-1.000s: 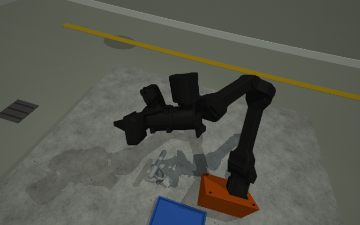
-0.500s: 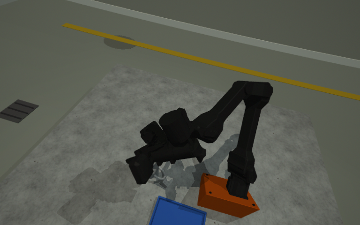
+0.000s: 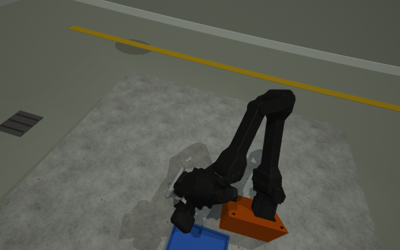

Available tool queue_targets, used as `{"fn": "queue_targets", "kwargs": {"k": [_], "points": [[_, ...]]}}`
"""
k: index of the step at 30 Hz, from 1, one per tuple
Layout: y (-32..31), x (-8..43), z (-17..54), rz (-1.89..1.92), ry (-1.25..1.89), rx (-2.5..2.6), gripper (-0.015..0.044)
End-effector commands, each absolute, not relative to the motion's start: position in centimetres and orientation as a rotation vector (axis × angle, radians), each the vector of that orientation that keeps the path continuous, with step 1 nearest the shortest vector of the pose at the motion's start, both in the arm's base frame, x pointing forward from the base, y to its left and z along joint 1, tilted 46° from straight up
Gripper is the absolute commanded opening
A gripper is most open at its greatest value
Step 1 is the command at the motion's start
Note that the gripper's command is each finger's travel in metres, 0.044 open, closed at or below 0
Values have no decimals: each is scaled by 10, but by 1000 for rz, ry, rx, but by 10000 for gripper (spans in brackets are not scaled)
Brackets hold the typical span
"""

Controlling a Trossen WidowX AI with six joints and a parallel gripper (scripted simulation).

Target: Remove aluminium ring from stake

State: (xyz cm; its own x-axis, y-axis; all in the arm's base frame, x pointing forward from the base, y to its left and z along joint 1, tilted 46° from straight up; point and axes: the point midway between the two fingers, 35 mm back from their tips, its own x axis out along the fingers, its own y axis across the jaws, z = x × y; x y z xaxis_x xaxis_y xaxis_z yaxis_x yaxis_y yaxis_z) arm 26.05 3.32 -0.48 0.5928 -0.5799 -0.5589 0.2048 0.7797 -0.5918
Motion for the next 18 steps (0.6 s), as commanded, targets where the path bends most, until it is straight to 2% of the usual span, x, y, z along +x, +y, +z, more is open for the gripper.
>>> {"fn": "queue_targets", "kwargs": {"k": [1,18], "points": [[-5,231,-19,-579,877,-577,200],[-23,228,-30,-608,898,-594,200]]}}
